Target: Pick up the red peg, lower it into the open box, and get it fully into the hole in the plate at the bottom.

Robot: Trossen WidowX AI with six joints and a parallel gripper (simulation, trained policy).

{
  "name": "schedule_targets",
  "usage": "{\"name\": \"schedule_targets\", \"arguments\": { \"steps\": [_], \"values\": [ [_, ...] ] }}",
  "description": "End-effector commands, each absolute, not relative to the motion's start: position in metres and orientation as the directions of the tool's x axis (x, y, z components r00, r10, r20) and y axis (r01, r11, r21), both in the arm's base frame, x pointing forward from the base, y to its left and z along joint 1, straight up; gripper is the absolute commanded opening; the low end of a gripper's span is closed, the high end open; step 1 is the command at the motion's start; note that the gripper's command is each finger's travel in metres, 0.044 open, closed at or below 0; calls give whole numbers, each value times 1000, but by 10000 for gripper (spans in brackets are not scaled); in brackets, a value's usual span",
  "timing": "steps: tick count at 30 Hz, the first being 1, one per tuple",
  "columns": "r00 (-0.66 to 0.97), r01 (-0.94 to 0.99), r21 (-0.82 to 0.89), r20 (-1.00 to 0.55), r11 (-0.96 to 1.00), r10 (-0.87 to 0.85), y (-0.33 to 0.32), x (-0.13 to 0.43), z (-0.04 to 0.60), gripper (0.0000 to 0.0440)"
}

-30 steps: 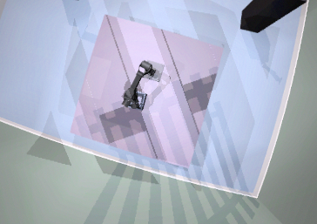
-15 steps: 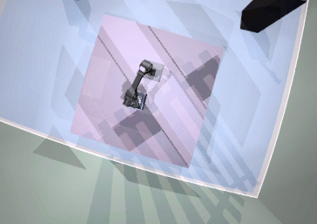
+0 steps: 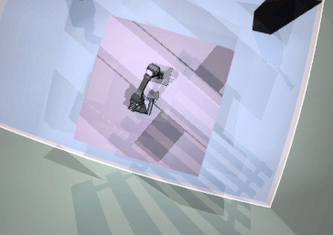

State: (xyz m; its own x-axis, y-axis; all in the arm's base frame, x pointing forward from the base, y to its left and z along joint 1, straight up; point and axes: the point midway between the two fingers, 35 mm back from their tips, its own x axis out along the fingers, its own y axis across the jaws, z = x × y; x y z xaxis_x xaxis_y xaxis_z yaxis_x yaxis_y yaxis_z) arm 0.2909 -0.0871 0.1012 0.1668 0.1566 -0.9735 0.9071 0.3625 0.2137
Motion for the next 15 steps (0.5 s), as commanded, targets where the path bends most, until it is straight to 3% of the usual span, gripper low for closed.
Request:
{"name": "schedule_targets", "arguments": {
  "steps": [1,15],
  "values": [
    [61,924,148,-968,353,245,-91,281,56,153],
    [150,915,249,-941,318,304,-103,304,74,162]
  ]
}}
